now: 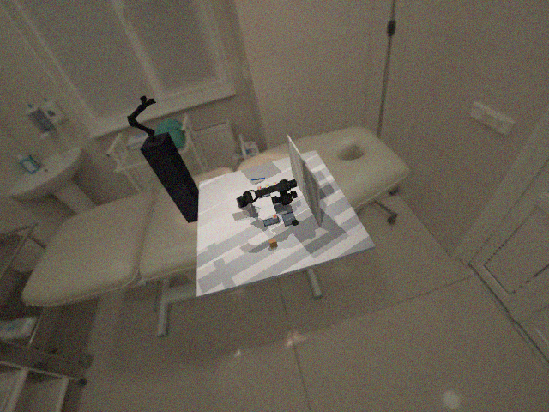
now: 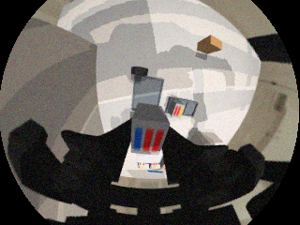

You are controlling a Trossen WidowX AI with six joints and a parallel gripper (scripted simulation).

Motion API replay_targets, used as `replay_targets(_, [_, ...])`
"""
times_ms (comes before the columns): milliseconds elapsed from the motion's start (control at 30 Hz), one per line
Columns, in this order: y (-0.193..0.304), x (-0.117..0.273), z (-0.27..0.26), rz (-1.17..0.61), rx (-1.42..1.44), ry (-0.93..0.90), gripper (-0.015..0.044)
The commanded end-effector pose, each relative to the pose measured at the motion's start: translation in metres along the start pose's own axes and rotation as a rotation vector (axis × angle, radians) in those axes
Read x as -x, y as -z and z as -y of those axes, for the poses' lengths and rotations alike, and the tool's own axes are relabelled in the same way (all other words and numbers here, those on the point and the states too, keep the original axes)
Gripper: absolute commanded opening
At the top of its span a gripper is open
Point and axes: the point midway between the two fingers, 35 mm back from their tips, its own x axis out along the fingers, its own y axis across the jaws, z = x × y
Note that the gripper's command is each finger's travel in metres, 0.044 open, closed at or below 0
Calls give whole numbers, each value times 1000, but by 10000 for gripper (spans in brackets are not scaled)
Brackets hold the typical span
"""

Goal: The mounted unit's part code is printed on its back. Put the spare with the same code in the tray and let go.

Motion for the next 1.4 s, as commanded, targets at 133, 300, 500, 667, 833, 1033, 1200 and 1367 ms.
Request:
replay_targets(133, [-1,-7,-4,3,0,-4,0])
replay_targets(300, [-1,-12,-5,2,0,-4,0])
replay_targets(500, [0,-18,-7,1,0,-5,0])
replay_targets(667, [0,-23,-7,0,0,-5,0])
replay_targets(833, [0,-28,-8,-1,0,-5,0])
replay_targets(1033, [0,-34,-9,-2,0,-5,0])
replay_targets(1200, [0,-40,-10,-2,-1,-5,0])
replay_targets(1367, [0,-45,-10,-2,-1,-5,0])
